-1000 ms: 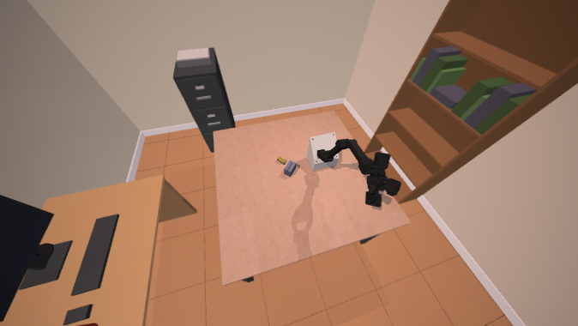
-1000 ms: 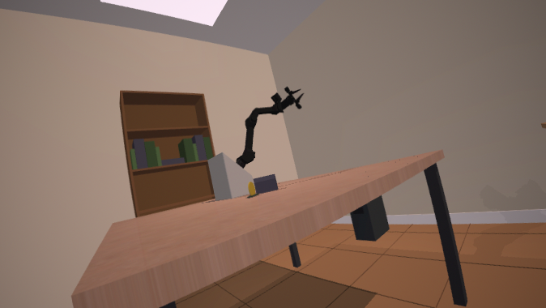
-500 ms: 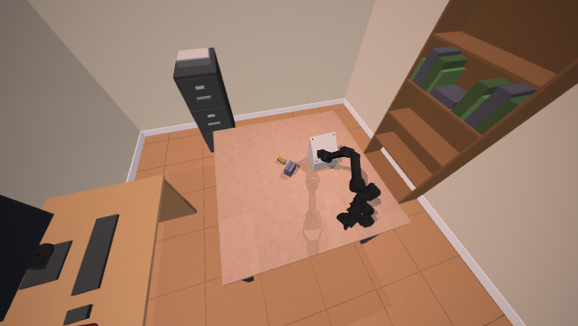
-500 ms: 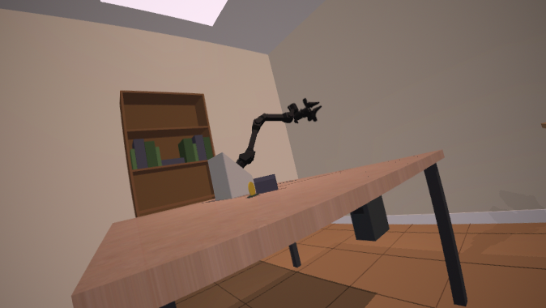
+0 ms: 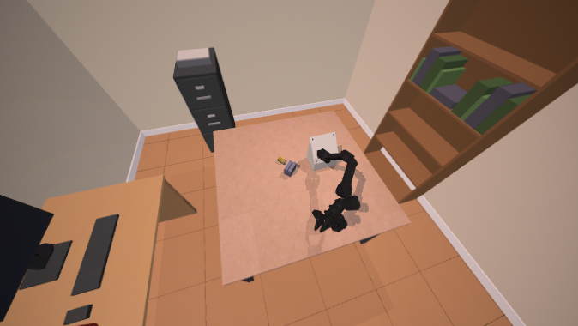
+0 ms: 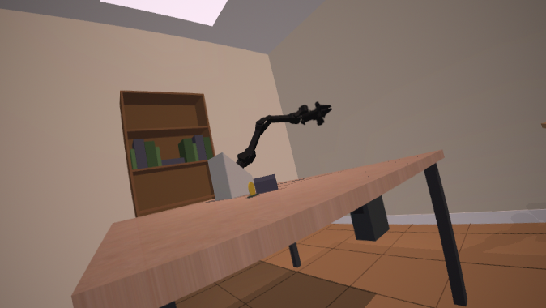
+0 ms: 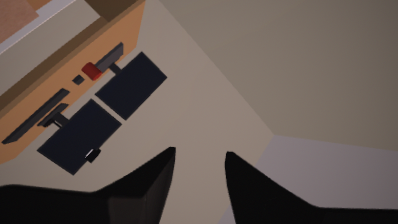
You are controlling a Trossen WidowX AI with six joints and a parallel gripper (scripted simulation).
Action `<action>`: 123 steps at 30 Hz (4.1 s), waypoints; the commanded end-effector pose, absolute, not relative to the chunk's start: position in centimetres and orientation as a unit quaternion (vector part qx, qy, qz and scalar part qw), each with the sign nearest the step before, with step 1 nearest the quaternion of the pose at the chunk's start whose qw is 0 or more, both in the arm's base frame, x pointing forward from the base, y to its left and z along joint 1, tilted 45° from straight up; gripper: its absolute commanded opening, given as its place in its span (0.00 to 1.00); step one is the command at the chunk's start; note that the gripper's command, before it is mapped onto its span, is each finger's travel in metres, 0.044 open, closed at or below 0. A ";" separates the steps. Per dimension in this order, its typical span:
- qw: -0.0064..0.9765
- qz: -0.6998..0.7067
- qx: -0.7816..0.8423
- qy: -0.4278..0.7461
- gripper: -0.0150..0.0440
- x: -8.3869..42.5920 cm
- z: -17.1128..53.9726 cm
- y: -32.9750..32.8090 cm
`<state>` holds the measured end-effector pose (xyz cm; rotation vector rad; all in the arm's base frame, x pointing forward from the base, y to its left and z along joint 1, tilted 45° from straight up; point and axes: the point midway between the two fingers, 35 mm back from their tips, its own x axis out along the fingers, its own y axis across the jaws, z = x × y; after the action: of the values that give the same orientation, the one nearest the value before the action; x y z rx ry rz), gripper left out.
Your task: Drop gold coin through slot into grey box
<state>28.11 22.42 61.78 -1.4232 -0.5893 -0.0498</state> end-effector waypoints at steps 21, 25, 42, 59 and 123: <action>0.485 0.196 -0.850 -0.065 0.53 45.4 37.5 19.4; 0.458 0.231 -0.858 -0.040 0.53 46.8 34.1 17.9; 0.375 0.493 -0.777 0.112 0.53 48.0 11.1 3.2; 0.512 0.714 -0.474 0.058 0.53 31.9 -6.3 -7.8; 0.525 0.714 -0.460 0.051 0.53 30.5 -14.9 0.0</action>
<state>30.90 -0.52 -14.39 -1.1188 0.1188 1.7030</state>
